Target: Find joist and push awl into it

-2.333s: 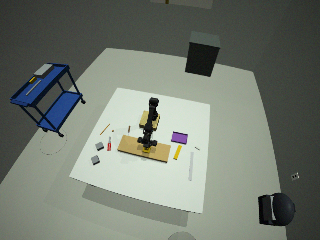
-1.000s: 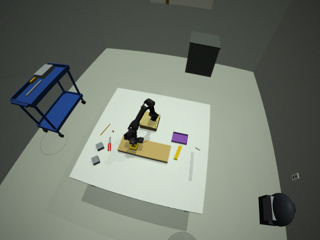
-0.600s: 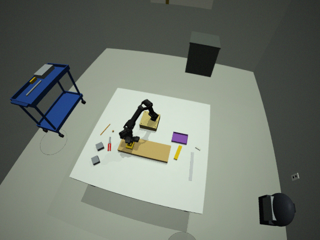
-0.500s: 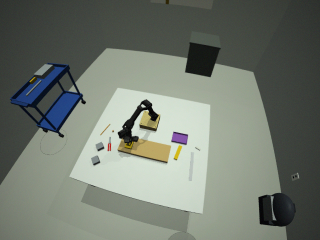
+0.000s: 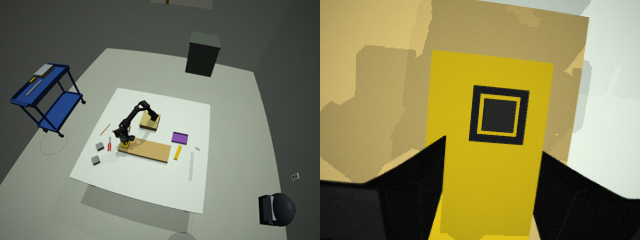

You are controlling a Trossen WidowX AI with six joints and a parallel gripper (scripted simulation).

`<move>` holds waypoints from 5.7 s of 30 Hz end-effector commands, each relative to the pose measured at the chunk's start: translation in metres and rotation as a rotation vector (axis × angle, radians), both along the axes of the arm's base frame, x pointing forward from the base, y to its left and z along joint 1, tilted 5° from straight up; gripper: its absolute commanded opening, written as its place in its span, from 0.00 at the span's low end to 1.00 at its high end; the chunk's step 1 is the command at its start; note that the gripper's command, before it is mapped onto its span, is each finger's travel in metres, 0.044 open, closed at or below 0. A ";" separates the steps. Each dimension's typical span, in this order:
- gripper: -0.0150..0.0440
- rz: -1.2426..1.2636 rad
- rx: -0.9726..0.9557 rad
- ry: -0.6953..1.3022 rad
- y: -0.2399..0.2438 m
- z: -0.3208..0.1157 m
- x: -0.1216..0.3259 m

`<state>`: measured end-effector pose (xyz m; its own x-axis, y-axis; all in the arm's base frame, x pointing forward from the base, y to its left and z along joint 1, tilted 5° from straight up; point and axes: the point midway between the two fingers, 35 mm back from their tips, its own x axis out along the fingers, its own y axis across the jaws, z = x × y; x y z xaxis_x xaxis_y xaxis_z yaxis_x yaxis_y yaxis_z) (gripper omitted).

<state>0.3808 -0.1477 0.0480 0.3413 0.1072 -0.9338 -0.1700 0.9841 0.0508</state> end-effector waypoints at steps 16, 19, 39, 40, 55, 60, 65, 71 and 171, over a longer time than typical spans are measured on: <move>0.25 -0.001 -0.004 -0.001 -0.006 0.041 0.001; 0.25 -0.002 -0.005 -0.001 -0.008 0.058 0.000; 0.25 0.081 -0.015 -0.001 0.025 0.100 0.004; 0.25 0.096 -0.016 -0.001 0.032 0.100 0.005; 0.25 0.327 -0.033 -0.006 0.133 0.098 0.014; 0.25 0.404 -0.038 -0.008 0.166 0.098 0.011; 0.25 0.481 -0.044 -0.012 0.199 0.097 0.006; 0.25 0.573 -0.050 -0.016 0.237 0.096 -0.005; 0.25 1.559 -0.081 -0.110 0.496 0.020 -0.289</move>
<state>0.0910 0.3478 0.0727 0.0071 0.3563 -0.9343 -0.9839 -0.1643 -0.0701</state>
